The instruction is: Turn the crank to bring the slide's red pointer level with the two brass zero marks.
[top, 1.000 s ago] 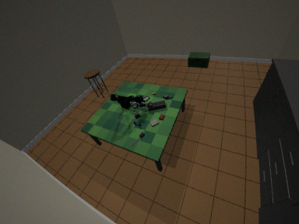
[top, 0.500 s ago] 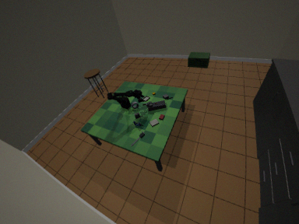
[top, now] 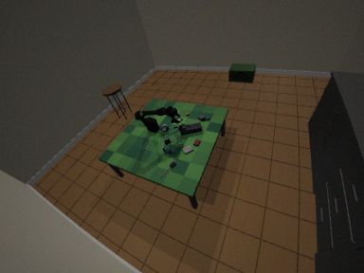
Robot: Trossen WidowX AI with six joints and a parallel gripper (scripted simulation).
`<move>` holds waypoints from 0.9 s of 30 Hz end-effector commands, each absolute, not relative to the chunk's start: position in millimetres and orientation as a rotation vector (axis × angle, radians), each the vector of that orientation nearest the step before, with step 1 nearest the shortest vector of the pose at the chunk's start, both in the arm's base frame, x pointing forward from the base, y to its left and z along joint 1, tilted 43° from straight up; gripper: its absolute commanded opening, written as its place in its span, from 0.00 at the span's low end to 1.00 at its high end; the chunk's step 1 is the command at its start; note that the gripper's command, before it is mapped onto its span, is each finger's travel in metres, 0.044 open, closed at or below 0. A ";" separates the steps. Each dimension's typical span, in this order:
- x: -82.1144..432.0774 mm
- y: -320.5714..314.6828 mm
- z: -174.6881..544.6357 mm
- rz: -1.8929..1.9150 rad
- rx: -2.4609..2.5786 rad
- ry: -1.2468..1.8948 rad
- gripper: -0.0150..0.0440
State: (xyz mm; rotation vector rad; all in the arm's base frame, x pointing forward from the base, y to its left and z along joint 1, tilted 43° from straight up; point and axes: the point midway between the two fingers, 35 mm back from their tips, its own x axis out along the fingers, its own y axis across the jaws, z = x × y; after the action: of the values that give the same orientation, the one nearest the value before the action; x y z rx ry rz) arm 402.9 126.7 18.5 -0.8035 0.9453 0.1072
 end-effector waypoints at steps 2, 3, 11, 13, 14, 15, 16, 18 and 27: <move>424.9 133.6 5.5 0.035 -0.762 0.938 1.00; 429.6 135.4 3.3 0.022 -0.752 0.933 1.00; 461.5 147.5 -14.8 -0.078 -0.678 0.898 1.00; 462.3 146.8 -16.4 -0.080 -0.677 0.897 1.00; 462.5 143.9 -19.8 -0.080 -0.677 0.897 1.00; 462.7 139.0 -25.4 -0.080 -0.677 0.897 1.00; 462.7 132.8 -32.3 -0.080 -0.677 0.897 1.00; 462.0 120.0 -45.8 -0.081 -0.678 0.897 1.00; 460.8 111.0 -54.9 -0.081 -0.679 0.897 1.00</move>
State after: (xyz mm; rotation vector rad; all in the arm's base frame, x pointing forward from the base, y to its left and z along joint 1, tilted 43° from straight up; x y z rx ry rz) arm 461.3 110.9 -51.4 -0.6764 0.8955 -0.0891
